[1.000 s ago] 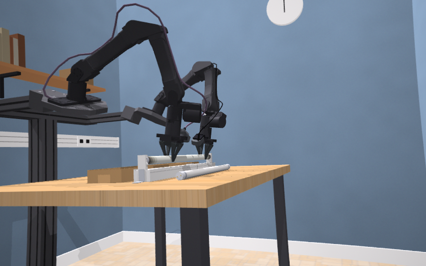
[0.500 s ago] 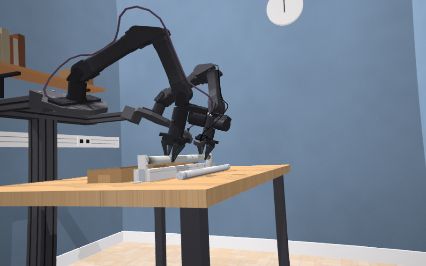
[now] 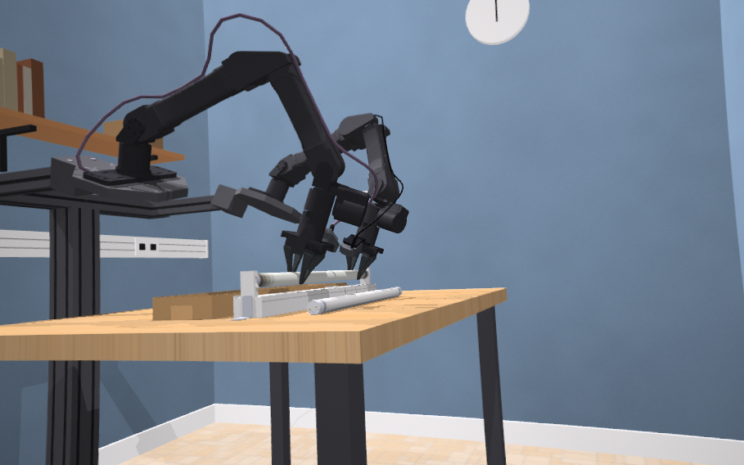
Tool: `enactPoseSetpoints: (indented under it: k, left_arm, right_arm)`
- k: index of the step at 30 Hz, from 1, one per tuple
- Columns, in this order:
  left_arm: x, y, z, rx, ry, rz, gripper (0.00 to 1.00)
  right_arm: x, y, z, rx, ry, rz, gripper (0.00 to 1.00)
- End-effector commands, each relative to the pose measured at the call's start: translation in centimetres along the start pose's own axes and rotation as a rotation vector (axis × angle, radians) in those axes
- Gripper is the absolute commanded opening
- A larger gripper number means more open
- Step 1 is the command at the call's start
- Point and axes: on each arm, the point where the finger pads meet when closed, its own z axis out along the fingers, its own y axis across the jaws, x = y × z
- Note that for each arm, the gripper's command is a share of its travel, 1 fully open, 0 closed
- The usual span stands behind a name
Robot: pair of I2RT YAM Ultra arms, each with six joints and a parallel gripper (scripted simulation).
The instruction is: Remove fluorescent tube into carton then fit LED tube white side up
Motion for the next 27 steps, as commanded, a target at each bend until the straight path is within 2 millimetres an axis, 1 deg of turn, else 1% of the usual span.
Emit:
enactPoseSetpoints:
  k: [1,3,4,5,6,8,10,13,15,17,18,20,21,22,25,27]
  left_arm:
    - [-0.9,1.3,-0.4,-0.024,-0.021,0.003,0.11]
    - [-0.9,1.3,-0.4,-0.024,-0.021,0.003,0.11]
    - [-0.2,0.4,-0.3,0.032,-0.013,-0.009,0.11]
    - [0.0,0.7,-0.2,0.032,-0.015,-0.018,0.11]
    - [-0.1,0.8,-0.3,0.032,-0.017,-0.011,0.11]
    - [-0.4,0.6,-0.4,0.047,-0.014,-0.011,0.11]
    - [0.0,0.6,-0.3,0.067,-0.015,-0.013,0.11]
    - [-0.3,0.4,-0.4,0.096,-0.013,-0.013,0.11]
    - [0.0,0.5,-0.3,0.114,-0.014,-0.016,0.11]
    - [0.0,0.4,-0.4,0.136,-0.013,-0.012,0.11]
    - [-1.0,1.4,-0.4,0.083,-0.021,0.003,0.11]
    - [-1.0,1.4,-0.4,0.083,-0.021,0.003,0.11]
    - [-0.3,0.5,-0.4,0.148,-0.015,-0.007,0.11]
    - [0.0,0.5,-0.4,0.158,-0.016,-0.019,0.11]
    - [-0.4,0.7,-0.4,0.169,-0.017,-0.003,0.11]
    - [-0.3,0.8,-0.4,0.177,-0.019,-0.008,0.11]
  right_arm:
    - [-0.9,-1.8,-1.0,0.042,-0.026,0.014,0.11]
    - [-0.9,-1.8,-1.0,0.042,-0.026,0.014,0.11]
    - [-0.4,-0.6,-0.5,-0.025,-0.017,0.014,0.11]
    - [-0.1,-0.9,-0.5,-0.023,-0.018,0.022,0.11]
    - [-0.3,-1.0,-0.5,-0.022,-0.020,0.019,0.11]
    - [-0.6,-0.8,-0.6,-0.036,-0.018,0.011,0.11]
    - [-0.1,-0.8,-0.5,-0.058,-0.019,0.022,0.11]
    - [-0.5,-0.6,-0.6,-0.087,-0.016,0.011,0.11]
    - [-0.1,-0.6,-0.5,-0.107,-0.017,0.022,0.11]
    - [-0.3,-0.5,-0.6,-0.129,-0.015,0.015,0.11]
    - [-1.0,-1.7,-0.8,-0.071,-0.022,0.010,0.11]
    - [-1.0,-1.7,-0.8,-0.071,-0.022,0.010,0.11]
    - [-0.4,-0.5,-0.6,-0.141,-0.016,0.014,0.11]
    - [0.0,-0.6,-0.5,-0.151,-0.017,0.022,0.11]
    - [-0.7,-0.6,-0.6,-0.163,-0.015,0.009,0.11]
    - [-0.1,-0.9,-0.5,-0.175,-0.019,0.024,0.11]
